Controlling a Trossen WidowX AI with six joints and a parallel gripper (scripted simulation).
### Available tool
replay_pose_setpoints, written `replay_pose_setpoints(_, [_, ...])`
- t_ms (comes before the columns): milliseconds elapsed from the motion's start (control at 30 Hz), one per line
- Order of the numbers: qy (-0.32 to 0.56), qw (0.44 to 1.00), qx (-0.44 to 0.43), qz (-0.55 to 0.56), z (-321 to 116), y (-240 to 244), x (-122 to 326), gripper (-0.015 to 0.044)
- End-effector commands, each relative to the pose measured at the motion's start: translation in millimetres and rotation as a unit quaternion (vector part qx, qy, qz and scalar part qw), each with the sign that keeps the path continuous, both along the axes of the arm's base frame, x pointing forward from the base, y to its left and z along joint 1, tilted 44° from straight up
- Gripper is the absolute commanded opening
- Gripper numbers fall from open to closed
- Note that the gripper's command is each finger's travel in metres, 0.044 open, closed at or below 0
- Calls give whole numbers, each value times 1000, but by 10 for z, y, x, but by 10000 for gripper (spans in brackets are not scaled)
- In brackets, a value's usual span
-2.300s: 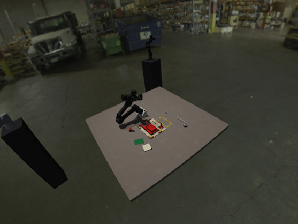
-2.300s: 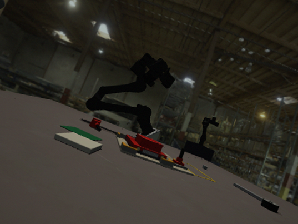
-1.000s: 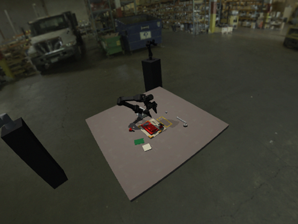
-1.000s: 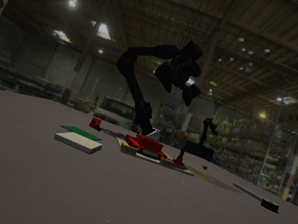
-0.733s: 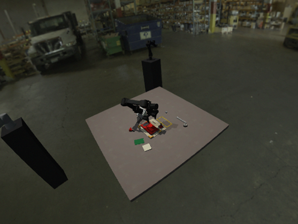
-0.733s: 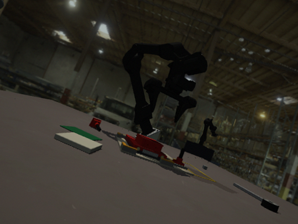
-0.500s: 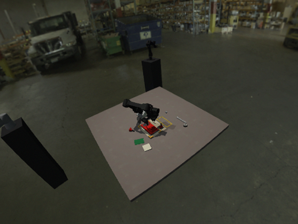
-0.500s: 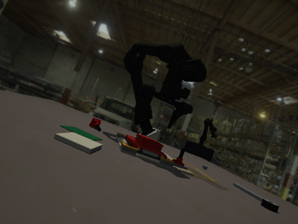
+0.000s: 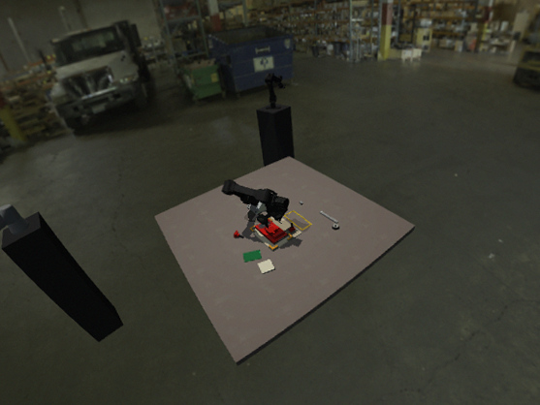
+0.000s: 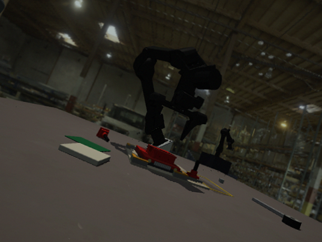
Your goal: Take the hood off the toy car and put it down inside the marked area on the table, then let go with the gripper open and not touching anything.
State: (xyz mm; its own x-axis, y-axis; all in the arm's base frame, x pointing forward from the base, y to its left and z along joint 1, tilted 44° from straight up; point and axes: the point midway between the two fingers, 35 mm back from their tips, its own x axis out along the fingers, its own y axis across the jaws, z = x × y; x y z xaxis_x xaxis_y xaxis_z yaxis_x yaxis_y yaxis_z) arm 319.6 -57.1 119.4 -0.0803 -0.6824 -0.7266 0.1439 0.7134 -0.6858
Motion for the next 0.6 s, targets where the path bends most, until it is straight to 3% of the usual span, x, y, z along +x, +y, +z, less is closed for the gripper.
replay_pose_setpoints(0, [4, 1000, 1, 0, -41, -37, -17, 440])
replay_pose_setpoints(567, [4, 1000, 0, 0, -160, -147, -33, 440])
